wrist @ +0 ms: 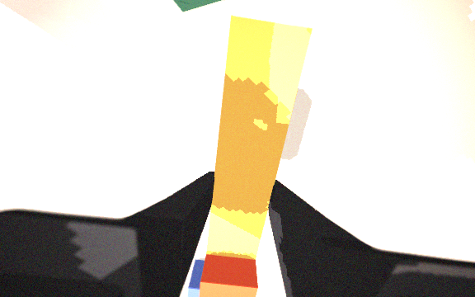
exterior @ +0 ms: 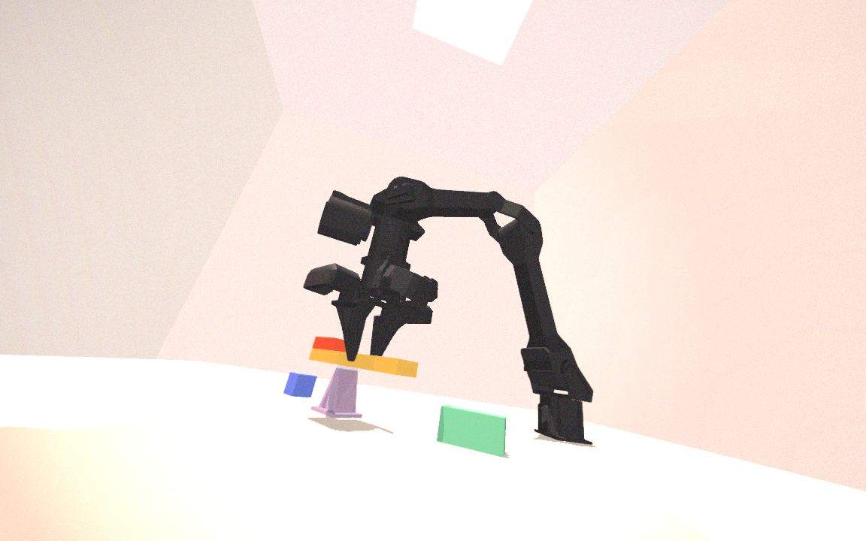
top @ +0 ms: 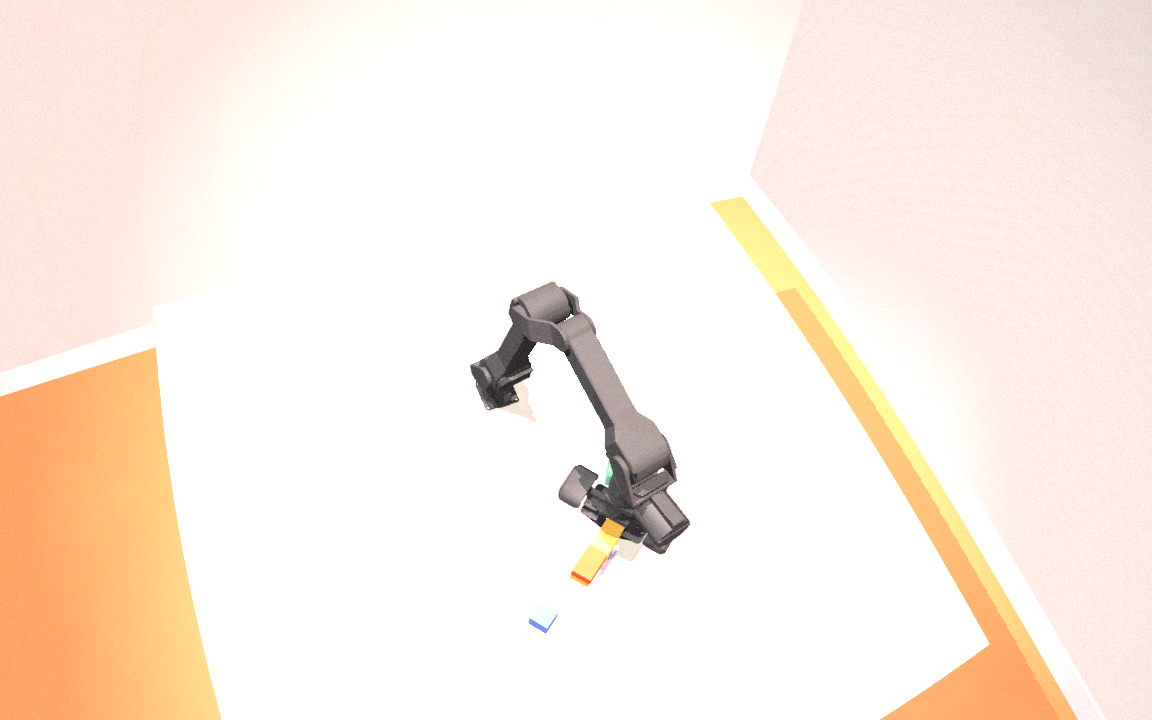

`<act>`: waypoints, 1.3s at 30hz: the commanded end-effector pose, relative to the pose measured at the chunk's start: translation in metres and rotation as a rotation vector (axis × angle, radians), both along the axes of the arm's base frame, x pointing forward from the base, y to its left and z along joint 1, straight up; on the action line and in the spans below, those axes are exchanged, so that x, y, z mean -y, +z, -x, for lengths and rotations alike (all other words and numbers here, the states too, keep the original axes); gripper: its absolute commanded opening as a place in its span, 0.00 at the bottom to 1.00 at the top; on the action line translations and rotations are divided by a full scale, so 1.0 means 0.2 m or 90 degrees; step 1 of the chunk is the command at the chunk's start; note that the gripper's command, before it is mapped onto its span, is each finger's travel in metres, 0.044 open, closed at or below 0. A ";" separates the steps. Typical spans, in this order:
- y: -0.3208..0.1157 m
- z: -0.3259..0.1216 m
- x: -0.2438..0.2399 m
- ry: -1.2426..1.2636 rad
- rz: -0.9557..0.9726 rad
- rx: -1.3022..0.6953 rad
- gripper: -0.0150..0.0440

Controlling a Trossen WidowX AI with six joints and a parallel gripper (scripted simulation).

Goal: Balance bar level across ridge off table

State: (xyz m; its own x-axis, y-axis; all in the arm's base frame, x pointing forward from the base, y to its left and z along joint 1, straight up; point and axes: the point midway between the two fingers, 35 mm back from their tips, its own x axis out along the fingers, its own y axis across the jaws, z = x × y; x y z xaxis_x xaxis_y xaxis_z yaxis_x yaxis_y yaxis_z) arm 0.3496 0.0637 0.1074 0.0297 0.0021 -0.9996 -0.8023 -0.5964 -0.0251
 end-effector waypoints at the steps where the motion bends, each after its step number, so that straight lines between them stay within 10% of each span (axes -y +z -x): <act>1: 0.00 0.00 0.00 0.000 0.000 0.000 0.25; 11: 0.00 0.00 0.00 0.000 0.000 0.000 0.25; 18: 0.00 0.00 0.00 0.000 0.000 0.000 0.54; 39: 0.00 0.00 0.00 0.000 0.000 0.000 0.54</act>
